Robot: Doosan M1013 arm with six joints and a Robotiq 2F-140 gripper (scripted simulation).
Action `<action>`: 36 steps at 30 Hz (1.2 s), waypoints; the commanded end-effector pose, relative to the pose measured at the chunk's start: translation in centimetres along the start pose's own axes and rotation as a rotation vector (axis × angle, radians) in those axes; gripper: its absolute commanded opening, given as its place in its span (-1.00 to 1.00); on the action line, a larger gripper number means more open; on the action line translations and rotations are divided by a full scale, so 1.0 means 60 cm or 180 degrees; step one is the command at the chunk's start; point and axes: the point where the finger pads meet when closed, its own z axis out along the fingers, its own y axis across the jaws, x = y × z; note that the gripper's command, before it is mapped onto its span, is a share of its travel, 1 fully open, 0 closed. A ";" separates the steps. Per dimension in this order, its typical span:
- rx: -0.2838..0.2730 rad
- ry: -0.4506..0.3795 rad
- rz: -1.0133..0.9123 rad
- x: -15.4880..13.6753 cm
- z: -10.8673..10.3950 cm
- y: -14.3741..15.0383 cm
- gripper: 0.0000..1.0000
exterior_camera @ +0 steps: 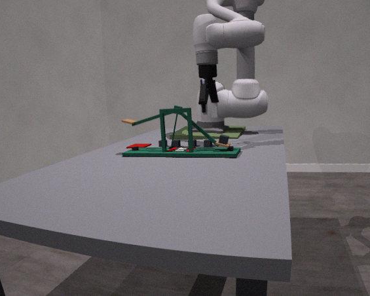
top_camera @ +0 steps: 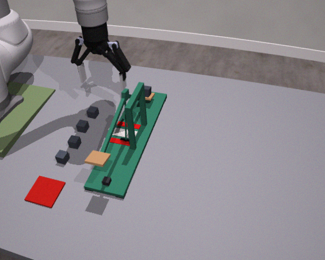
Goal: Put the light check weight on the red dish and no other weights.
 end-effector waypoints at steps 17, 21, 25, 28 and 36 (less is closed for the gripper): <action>0.0014 -0.0012 0.0049 0.047 0.023 0.076 -0.30; 0.0014 -0.0012 0.0049 0.047 0.023 0.076 -0.30; 0.0014 -0.0012 0.0049 0.047 0.023 0.076 -0.30; 0.0014 -0.0012 0.0049 0.047 0.023 0.076 -0.30; 0.0014 -0.0012 0.0049 0.047 0.023 0.076 -0.30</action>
